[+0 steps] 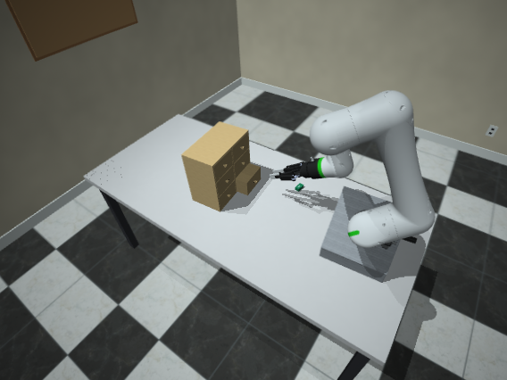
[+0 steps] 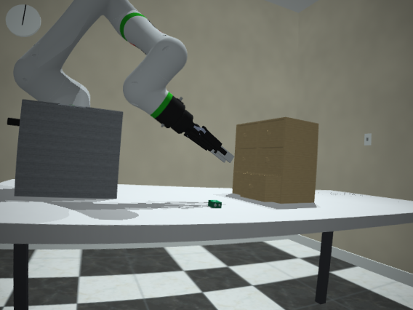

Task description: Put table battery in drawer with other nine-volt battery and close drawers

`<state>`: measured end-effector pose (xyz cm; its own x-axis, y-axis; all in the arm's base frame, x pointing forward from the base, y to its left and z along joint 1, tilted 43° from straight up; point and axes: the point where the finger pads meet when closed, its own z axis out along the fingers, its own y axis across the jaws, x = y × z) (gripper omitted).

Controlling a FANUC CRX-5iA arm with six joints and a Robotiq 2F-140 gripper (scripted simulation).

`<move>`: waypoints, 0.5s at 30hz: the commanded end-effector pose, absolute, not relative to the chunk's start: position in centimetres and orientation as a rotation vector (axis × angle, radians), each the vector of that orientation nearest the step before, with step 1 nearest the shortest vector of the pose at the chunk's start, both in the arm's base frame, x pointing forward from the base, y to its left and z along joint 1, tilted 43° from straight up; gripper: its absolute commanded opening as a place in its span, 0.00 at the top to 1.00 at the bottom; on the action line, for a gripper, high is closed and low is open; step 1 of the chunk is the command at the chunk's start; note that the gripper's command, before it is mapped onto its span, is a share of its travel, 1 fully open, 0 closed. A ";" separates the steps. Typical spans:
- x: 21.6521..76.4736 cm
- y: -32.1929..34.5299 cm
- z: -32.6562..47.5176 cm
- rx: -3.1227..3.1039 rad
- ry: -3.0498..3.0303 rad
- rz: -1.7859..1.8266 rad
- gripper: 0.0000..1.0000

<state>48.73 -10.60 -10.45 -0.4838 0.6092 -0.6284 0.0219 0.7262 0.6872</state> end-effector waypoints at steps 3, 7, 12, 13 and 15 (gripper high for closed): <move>48.6 -10.7 -10.3 0.476 1.982 0.775 0.80; 48.3 -11.0 -10.1 0.467 2.012 0.786 0.80; 47.6 -11.3 -9.6 0.447 2.069 0.810 0.80; 47.5 -11.4 -9.5 0.442 2.083 0.816 0.80; 47.3 -11.5 -9.4 0.438 2.098 0.821 0.80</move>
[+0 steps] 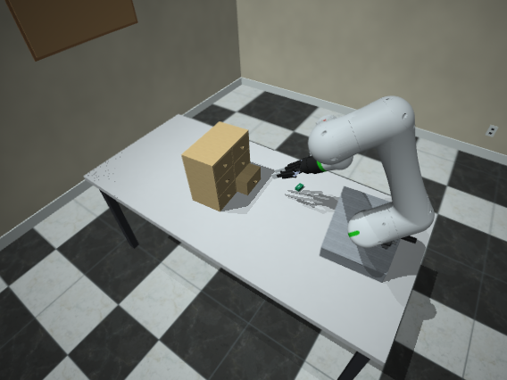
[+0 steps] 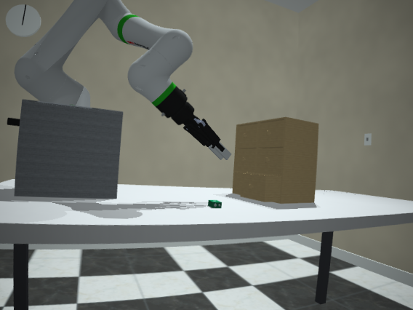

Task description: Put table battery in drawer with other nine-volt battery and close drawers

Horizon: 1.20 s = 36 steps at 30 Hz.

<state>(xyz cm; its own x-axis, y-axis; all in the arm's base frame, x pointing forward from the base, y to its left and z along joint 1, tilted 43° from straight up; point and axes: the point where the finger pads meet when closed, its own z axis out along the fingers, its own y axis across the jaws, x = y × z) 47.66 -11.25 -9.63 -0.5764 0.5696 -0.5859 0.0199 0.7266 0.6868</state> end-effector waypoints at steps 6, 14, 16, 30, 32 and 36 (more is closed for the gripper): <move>46.4 -12.1 -8.8 0.406 2.185 0.857 0.80; 44.4 -13.4 -7.4 0.332 2.369 0.932 0.80; 43.8 -13.8 -7.0 0.307 2.424 0.954 0.80; 39.9 -16.2 -4.3 0.129 2.772 1.099 0.80; 39.4 -16.5 -3.9 0.104 2.814 1.116 0.80; 39.0 -16.7 -3.7 0.083 2.847 1.130 0.80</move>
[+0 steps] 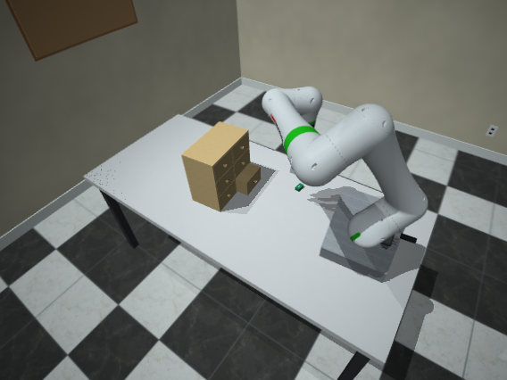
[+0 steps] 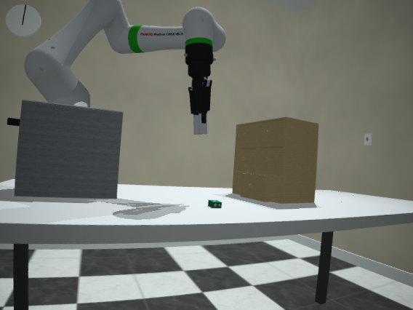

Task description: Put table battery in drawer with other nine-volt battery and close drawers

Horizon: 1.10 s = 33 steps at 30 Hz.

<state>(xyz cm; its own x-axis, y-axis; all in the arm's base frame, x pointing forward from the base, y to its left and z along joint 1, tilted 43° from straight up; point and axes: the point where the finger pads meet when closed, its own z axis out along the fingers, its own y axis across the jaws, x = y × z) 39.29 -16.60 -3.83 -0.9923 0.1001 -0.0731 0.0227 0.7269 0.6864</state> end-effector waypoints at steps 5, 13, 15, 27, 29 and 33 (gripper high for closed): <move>38.5 -17.1 -3.3 0.053 2.895 1.150 0.80; 38.3 -17.2 -3.2 0.046 2.906 1.154 0.80; 38.3 -17.2 -3.2 0.046 2.906 1.154 0.80; 38.3 -17.2 -3.2 0.046 2.906 1.154 0.00; 38.3 -17.2 -3.2 0.046 2.906 1.154 0.00; 38.3 -17.2 -3.2 0.046 2.906 1.154 0.00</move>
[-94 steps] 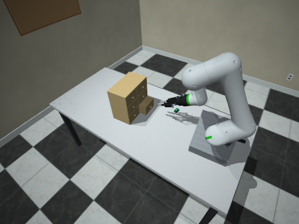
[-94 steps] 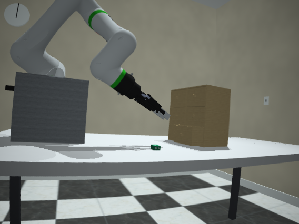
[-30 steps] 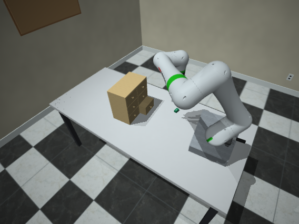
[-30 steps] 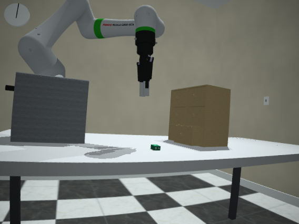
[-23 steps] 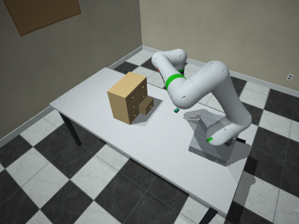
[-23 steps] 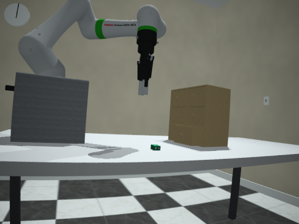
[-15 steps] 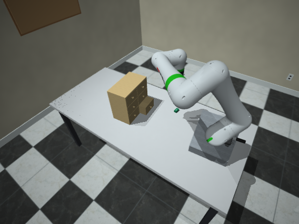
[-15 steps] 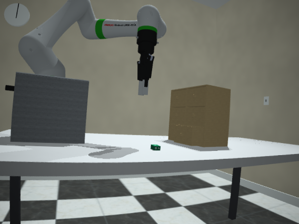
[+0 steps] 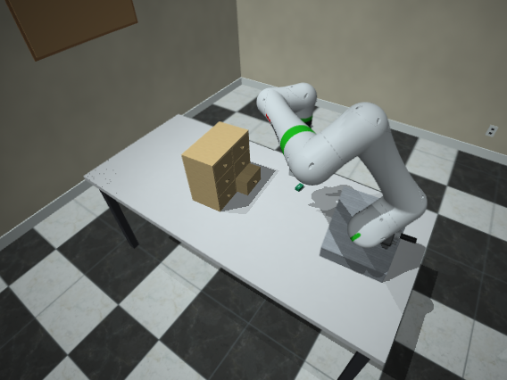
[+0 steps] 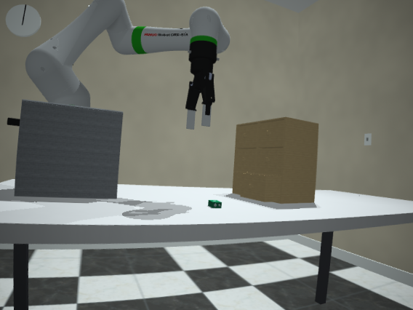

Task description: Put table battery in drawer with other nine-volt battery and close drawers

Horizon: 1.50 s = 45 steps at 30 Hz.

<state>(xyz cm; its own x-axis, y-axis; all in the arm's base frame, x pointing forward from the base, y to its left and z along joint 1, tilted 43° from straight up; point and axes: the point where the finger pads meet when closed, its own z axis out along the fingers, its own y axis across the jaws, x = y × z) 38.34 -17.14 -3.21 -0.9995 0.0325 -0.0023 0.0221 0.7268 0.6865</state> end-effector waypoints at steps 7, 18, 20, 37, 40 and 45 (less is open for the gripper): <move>38.3 -17.2 -3.2 0.046 2.906 1.154 0.00; 38.3 -18.6 -1.7 0.046 2.906 1.154 0.00; 38.3 -19.5 -0.7 0.046 2.906 1.154 0.00; 39.0 -21.6 1.6 0.046 2.906 1.154 0.00; 40.5 -21.6 1.7 0.046 2.906 1.154 0.00; 44.1 -21.5 1.9 0.046 2.906 1.154 0.00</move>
<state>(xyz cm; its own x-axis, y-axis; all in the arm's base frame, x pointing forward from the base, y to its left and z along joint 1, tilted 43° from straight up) 41.93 -21.55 1.69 -0.9995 0.0318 -0.0012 0.0223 0.7264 0.6869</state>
